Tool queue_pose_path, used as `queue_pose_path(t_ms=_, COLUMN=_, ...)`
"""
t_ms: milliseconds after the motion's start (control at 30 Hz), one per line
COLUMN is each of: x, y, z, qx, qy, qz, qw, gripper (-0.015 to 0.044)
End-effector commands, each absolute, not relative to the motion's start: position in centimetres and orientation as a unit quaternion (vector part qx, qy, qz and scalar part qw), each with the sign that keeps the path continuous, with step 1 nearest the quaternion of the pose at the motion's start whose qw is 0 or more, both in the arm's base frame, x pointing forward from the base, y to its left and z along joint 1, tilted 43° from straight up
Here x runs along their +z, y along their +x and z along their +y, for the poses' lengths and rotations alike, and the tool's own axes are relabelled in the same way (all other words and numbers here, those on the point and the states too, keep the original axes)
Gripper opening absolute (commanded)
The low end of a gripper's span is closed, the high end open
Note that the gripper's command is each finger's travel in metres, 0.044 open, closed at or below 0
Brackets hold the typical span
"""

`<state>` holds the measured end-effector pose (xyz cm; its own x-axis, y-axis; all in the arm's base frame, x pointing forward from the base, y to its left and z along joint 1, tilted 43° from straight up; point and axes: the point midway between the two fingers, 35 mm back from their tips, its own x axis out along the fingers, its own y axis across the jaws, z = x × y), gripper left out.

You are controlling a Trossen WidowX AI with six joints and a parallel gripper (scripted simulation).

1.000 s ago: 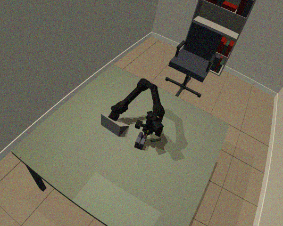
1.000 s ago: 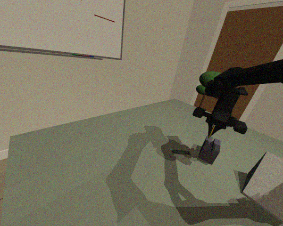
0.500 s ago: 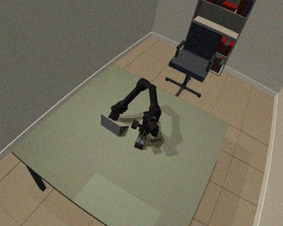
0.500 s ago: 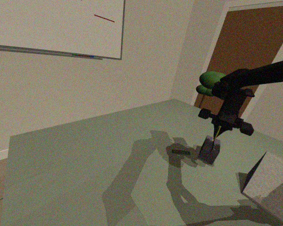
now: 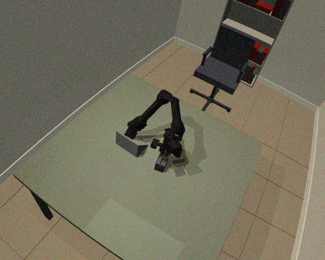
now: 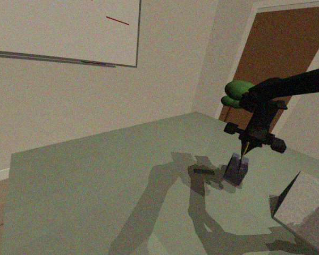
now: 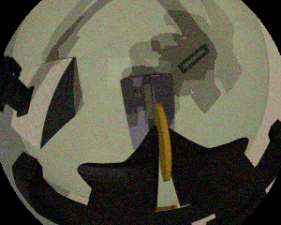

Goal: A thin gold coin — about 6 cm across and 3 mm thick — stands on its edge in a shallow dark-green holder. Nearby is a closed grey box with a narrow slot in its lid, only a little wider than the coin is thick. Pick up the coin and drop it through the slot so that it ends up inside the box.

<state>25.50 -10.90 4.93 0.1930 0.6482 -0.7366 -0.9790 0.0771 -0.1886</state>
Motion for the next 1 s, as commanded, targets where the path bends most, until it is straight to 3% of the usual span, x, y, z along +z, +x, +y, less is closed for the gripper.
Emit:
queue_pose_path(t_ms=0, x=4.58, y=25.22, z=-10.96, qx=0.588, qy=-0.342, qz=0.242, qw=0.692, gripper=0.0000)
queue_pose_path(t_ms=967, x=4.53, y=25.20, z=-10.63, qx=0.586, qy=-0.341, qz=0.242, qw=0.694, gripper=0.0000)
